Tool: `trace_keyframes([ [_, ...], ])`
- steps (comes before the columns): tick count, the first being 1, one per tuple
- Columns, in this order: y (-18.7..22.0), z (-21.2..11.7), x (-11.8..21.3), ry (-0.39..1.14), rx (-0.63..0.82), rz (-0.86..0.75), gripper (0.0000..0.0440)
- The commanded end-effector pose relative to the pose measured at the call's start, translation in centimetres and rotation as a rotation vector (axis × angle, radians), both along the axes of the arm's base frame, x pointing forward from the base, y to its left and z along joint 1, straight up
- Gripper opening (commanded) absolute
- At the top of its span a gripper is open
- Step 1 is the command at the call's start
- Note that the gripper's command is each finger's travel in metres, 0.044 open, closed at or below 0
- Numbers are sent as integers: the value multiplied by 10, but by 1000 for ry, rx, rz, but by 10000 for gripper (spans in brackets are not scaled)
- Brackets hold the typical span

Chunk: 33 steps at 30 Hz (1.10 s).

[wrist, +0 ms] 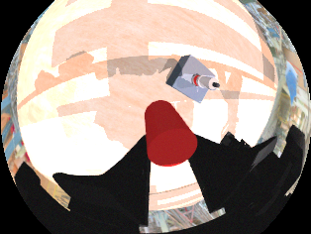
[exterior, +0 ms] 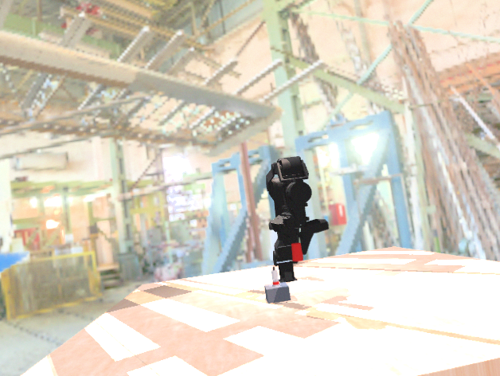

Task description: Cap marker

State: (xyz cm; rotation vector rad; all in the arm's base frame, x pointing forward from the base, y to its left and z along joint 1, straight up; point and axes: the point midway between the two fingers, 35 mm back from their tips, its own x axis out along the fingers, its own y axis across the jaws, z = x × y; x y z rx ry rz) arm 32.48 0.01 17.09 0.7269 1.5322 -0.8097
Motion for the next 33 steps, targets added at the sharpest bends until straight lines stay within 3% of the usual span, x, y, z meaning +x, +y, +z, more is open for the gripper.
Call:
trace_keyframes([
  [1, -16, 2, -8, 2, 11, -20, 6],
  [13, -59, 7, -29, -5, 20, -99, 0],
  [33, -64, -5, -51, 28, 42, -123, 0],
])
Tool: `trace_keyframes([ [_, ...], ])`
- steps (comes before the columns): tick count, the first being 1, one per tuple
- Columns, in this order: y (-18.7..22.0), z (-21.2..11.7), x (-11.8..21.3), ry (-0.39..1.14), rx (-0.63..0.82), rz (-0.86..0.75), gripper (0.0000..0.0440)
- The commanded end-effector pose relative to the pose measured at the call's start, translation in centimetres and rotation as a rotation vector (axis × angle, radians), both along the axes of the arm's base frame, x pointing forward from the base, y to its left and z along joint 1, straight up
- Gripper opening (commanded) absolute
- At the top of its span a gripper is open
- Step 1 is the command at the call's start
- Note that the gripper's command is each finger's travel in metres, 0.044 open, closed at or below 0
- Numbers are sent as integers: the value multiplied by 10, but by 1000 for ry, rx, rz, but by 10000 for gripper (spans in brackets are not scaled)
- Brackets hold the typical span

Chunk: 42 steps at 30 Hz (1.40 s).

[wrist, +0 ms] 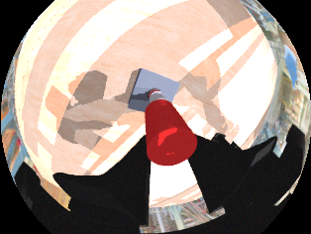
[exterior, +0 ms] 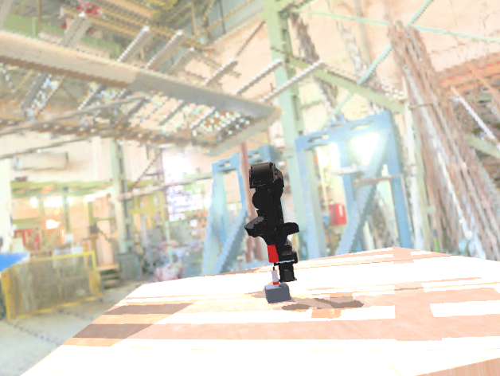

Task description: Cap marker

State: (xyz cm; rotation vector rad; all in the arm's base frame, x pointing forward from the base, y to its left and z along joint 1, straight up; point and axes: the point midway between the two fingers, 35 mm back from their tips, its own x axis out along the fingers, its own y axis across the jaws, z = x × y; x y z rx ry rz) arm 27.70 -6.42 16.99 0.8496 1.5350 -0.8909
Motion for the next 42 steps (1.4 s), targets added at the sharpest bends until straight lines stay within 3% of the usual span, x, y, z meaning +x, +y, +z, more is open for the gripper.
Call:
trace_keyframes([
  [1, 1, -5, -4, 7, 9, 4, 0],
  [32, -2, -71, -17, 53, 46, 66, 0],
  [34, -3, -74, -18, 58, 42, 69, 53],
  [42, -2, -77, -23, 73, 52, 75, 90],
])
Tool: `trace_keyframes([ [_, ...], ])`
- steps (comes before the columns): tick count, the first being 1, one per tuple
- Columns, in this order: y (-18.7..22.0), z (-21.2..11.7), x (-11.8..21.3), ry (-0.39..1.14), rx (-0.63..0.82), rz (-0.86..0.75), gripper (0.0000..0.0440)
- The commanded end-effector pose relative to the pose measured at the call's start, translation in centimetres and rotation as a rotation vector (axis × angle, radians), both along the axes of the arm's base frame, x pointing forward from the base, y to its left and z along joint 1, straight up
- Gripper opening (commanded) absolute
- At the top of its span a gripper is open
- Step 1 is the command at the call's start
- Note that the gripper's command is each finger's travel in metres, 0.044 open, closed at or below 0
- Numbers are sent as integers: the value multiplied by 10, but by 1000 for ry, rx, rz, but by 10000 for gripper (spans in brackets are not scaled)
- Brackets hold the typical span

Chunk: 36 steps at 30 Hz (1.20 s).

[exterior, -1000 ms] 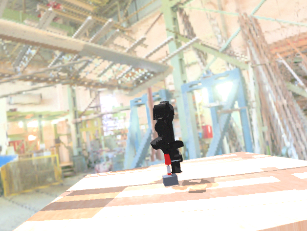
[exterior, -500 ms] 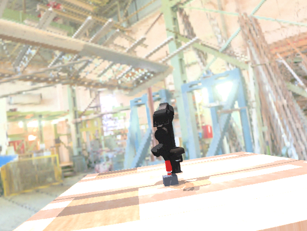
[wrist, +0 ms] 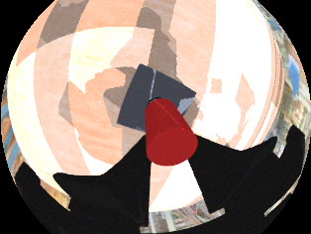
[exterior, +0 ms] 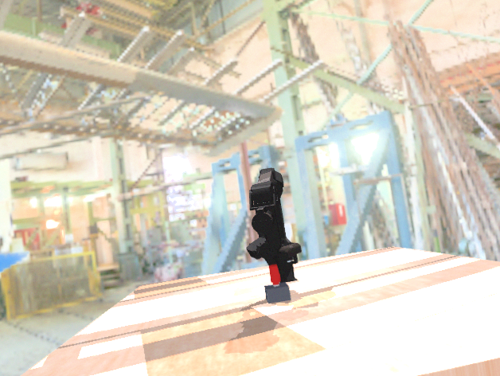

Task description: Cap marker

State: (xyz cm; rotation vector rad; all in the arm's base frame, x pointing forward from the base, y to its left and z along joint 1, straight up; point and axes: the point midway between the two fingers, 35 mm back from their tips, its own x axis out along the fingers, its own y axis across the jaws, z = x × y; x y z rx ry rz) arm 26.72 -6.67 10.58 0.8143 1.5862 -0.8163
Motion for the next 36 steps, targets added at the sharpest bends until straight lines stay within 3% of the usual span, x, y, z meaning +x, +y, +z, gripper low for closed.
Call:
trace_keyframes([
  [1, 1, -13, -13, 64, 11, 5, 95],
  [6, 1, -13, -14, 66, 12, 5, 122],
  [20, -1, -16, -13, 56, 5, 24, 136],
  [26, 3, -15, -23, 78, 26, 31, 182],
  [30, 5, -13, -28, 81, 34, 35, 241],
  [36, 6, -11, -33, 66, 35, 41, 396],
])
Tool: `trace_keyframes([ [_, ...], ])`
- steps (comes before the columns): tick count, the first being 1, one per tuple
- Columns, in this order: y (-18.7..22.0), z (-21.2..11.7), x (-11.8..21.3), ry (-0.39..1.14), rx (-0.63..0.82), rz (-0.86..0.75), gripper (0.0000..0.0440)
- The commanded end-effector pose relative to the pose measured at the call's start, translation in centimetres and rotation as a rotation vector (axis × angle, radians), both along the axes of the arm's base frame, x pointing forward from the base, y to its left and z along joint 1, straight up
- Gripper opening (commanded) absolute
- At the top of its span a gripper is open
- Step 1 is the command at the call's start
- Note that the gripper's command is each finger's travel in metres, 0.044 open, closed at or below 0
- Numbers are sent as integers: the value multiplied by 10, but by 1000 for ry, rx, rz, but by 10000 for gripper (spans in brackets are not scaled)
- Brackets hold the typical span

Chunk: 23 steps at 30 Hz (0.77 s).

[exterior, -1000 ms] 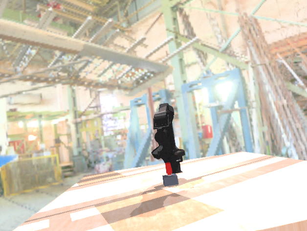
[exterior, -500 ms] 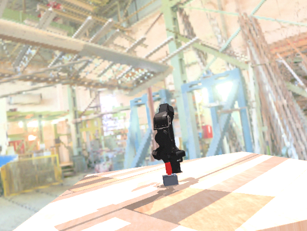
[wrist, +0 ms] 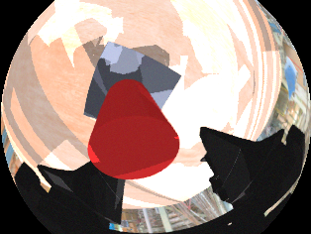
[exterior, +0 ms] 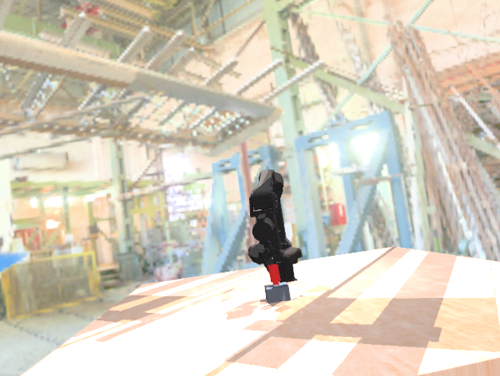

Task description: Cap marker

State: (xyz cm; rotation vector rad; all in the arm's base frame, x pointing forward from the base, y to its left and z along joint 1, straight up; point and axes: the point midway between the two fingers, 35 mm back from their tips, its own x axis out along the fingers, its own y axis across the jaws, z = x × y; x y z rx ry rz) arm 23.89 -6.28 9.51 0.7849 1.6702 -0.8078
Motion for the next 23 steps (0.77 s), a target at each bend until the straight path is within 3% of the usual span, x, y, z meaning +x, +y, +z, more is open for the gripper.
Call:
trace_keyframes([
  [1, 2, 0, -5, -7, 7, 9, 420],
  [2, 2, 1, -4, -15, 5, 9, 440],
  [23, -9, 53, 6, -190, -51, -2, 440],
])
